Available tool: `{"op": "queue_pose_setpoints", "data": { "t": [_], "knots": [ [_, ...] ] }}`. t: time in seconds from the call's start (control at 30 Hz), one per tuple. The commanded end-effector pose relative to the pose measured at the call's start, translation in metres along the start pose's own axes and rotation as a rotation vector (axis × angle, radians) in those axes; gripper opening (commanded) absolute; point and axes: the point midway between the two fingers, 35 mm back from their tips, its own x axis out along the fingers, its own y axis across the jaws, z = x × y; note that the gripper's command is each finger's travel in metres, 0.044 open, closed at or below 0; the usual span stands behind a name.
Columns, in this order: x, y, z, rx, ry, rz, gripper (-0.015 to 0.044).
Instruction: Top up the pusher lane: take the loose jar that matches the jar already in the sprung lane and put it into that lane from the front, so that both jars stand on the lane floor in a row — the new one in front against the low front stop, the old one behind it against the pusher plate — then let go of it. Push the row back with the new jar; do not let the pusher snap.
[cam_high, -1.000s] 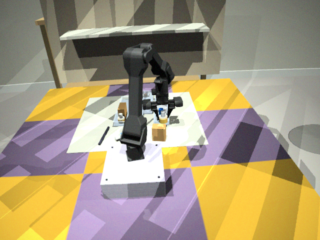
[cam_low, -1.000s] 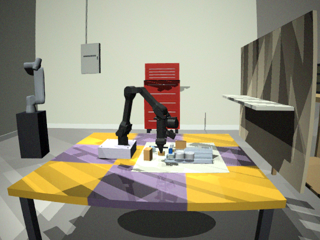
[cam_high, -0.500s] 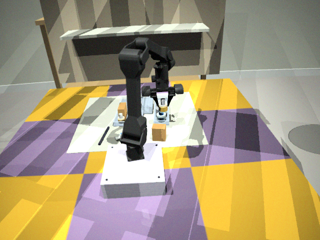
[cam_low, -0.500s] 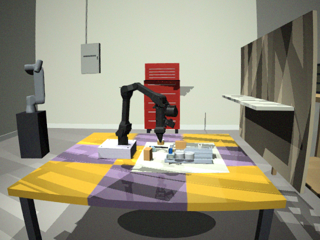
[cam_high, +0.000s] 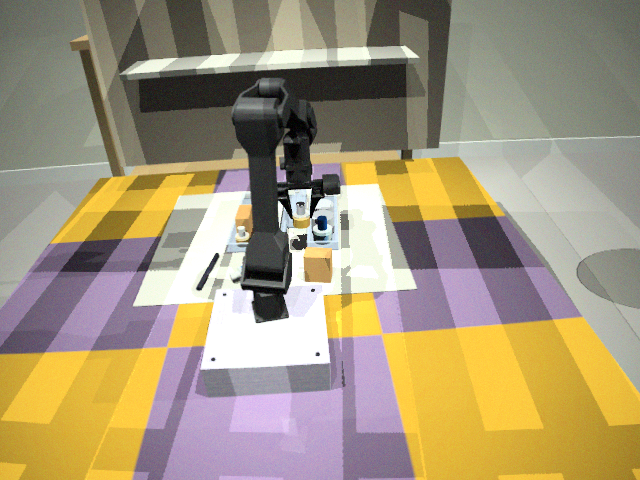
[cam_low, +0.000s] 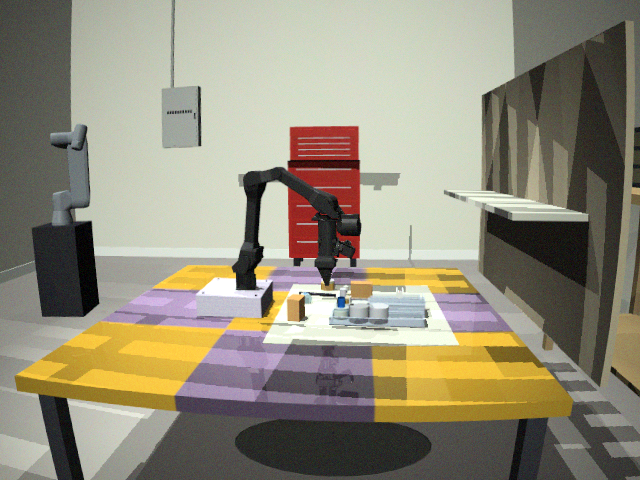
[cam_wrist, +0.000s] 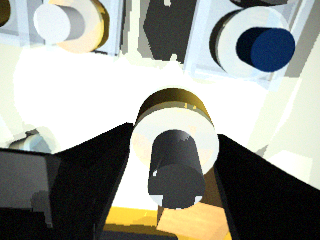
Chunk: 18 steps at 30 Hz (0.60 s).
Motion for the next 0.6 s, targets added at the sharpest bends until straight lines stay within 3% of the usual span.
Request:
{"op": "queue_pose_setpoints", "data": {
  "t": [0.0, 0.57],
  "knots": [
    [0.009, 0.018, 0.001, 0.014, 0.006, 0.006, 0.0000],
    [0.033, 0.080, -0.004, 0.046, 0.006, 0.012, 0.0000]
  ]
}}
